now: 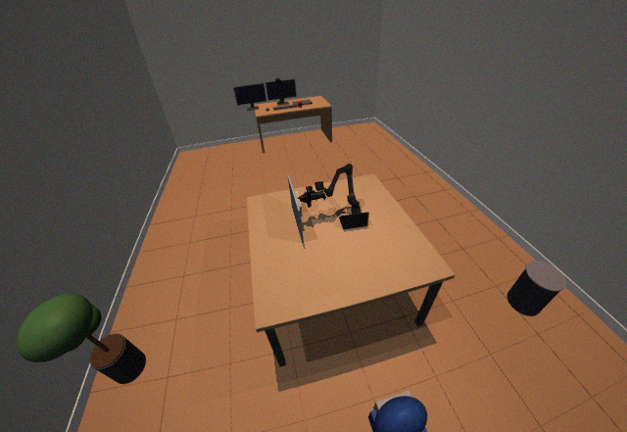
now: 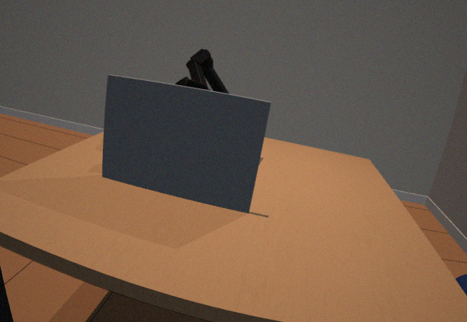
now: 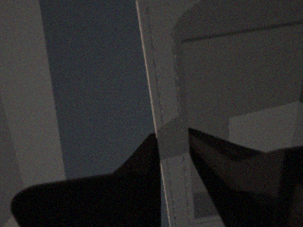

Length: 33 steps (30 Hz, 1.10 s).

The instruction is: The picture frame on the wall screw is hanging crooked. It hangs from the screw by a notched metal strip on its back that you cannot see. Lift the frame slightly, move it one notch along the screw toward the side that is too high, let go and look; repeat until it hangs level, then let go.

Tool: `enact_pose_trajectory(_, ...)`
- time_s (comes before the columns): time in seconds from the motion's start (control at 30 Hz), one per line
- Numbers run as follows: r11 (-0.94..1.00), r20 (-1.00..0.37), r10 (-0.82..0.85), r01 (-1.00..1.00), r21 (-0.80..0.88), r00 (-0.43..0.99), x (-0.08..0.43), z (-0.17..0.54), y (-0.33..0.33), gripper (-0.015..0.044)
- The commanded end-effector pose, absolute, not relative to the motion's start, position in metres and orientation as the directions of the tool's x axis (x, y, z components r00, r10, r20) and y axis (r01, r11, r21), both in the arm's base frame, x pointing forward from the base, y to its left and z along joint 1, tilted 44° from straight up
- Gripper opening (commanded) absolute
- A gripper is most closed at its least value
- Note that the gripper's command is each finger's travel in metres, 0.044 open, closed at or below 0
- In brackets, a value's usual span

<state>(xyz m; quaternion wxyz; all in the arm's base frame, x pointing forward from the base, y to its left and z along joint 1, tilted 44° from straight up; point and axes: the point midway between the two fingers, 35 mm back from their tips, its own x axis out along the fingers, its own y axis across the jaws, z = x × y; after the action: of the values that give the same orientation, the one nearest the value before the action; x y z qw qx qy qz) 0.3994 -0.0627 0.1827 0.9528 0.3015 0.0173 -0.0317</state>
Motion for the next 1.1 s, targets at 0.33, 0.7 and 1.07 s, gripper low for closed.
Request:
enact_pose_trajectory(0.33,0.769,-0.051,-0.05,0.071,0.635,0.997,0.3993,0.1823,-0.0636,0.0)
enact_pose_trajectory(0.7,0.731,-0.052,-0.05,0.072,0.678,0.997,0.3993,0.1821,-0.0642,0.0)
enact_pose_trajectory(1.07,0.687,-0.052,-0.05,0.072,0.723,0.997,0.3992,0.1817,-0.0648,0.0)
